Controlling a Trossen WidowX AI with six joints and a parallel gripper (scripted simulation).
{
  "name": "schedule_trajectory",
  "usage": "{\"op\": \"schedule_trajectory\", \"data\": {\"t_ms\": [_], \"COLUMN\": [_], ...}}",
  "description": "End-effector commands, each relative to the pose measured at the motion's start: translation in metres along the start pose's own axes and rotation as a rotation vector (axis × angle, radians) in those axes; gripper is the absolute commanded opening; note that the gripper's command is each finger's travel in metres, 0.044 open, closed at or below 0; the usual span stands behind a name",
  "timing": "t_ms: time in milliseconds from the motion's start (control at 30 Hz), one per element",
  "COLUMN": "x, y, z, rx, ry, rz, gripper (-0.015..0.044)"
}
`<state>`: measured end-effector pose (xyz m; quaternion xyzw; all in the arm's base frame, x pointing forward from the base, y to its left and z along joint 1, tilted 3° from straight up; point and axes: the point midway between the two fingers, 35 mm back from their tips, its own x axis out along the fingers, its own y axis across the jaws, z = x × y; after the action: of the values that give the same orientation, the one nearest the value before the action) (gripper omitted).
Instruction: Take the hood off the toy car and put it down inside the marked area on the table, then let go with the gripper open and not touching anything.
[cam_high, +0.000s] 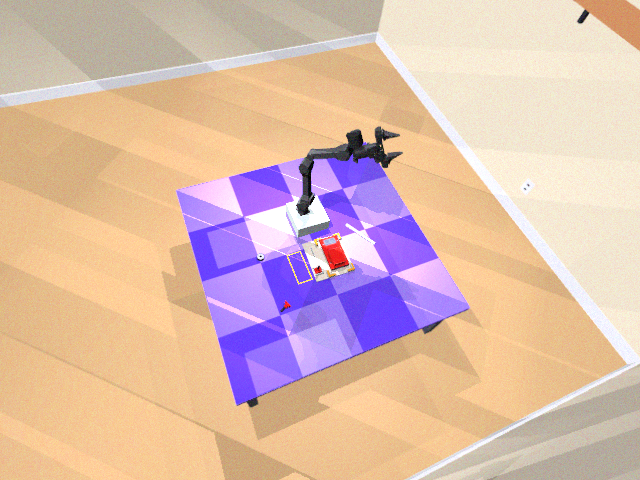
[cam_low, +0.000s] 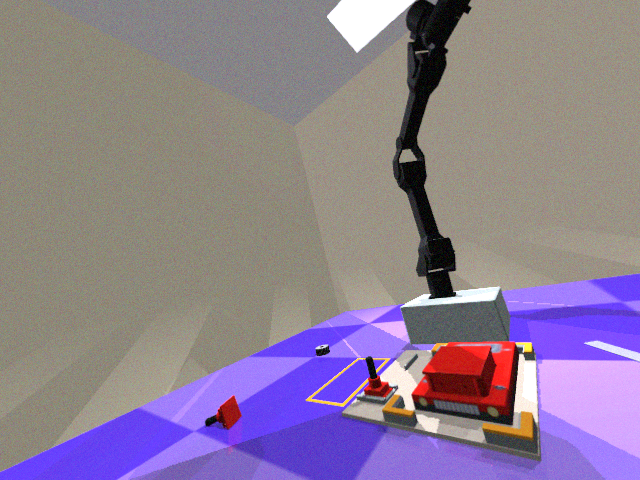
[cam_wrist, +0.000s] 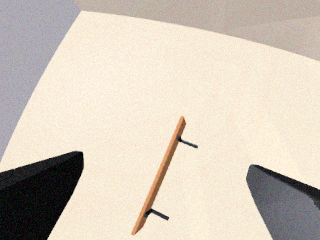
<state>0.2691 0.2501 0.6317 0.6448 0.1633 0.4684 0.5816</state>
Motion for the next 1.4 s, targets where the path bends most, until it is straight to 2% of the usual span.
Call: {"op": "schedule_trajectory", "data": {"t_ms": [0, 333, 667, 1033, 1367], "x": [0.006, 0.0, -0.031, -0.091, -0.166], "y": [-0.042, -0.138, -0.231, -0.324, -0.395], "z": [0.018, 0.06, 0.099, 0.131, 0.147], "rx": [-0.049, -0.163, -0.259, -0.331, -0.352], "ry": [-0.044, -0.118, -0.145, -0.111, -0.008], "rz": [-0.112, -0.388, -0.682, -1.014, -1.319], "gripper": [0.044, 0.044, 0.044, 0.044, 0.044]}}
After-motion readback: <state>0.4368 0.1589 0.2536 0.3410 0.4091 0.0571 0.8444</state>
